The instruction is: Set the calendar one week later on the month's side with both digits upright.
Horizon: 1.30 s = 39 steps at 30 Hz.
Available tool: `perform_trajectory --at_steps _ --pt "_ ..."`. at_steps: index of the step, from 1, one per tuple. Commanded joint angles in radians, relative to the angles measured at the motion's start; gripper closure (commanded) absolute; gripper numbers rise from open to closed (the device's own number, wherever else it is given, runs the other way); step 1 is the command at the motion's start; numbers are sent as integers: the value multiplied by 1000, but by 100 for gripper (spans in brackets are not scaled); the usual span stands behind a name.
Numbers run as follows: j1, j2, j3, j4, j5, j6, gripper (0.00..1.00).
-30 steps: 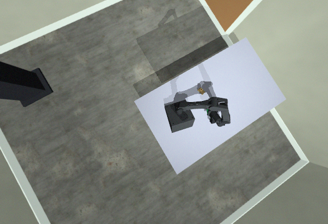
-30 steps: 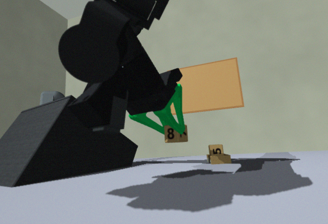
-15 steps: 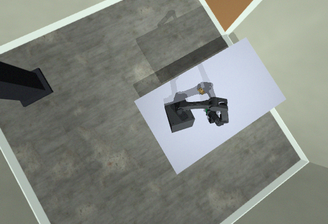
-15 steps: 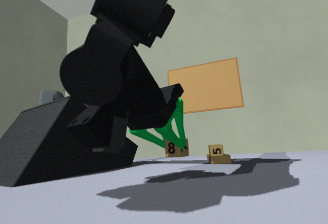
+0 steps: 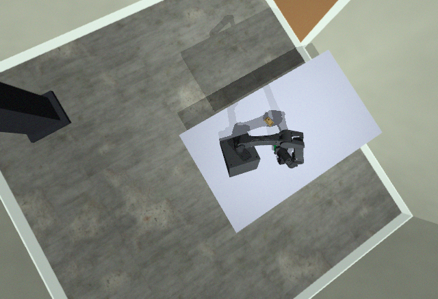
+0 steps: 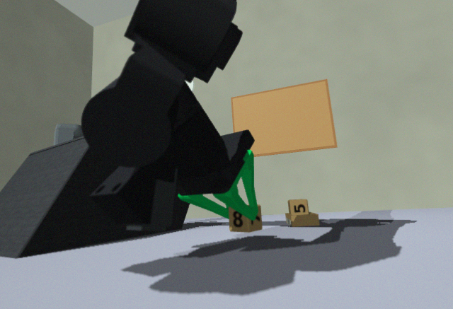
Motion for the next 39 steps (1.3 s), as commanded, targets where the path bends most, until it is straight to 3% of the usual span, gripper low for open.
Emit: perform_trajectory --at_steps 1,39 --pt "6 15 -6 35 -18 13 74" --pt "-3 20 -11 43 -20 15 74"
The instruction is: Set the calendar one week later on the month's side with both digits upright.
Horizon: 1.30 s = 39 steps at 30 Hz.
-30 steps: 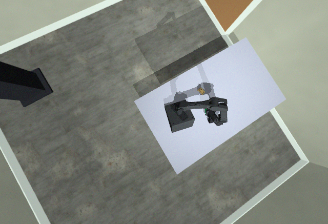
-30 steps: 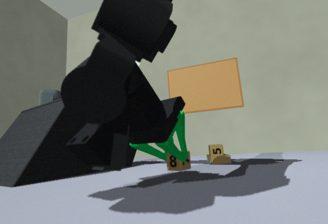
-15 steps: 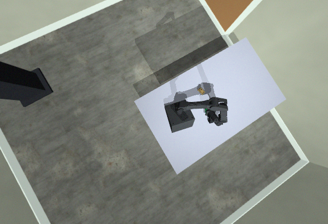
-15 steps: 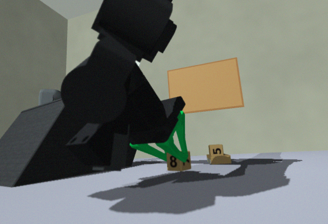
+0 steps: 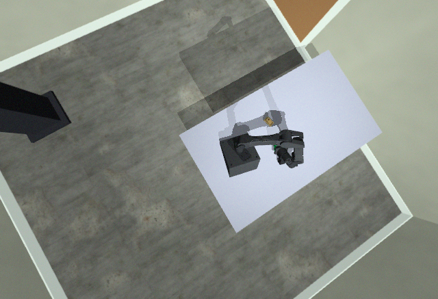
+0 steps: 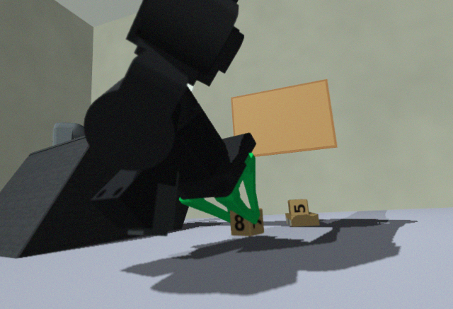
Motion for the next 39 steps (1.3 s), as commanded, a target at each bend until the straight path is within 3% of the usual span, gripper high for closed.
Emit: perform_trajectory --at_steps 1,39 --pt "-10 15 -11 18 -13 7 74" --pt "2 23 -19 33 -17 13 74"
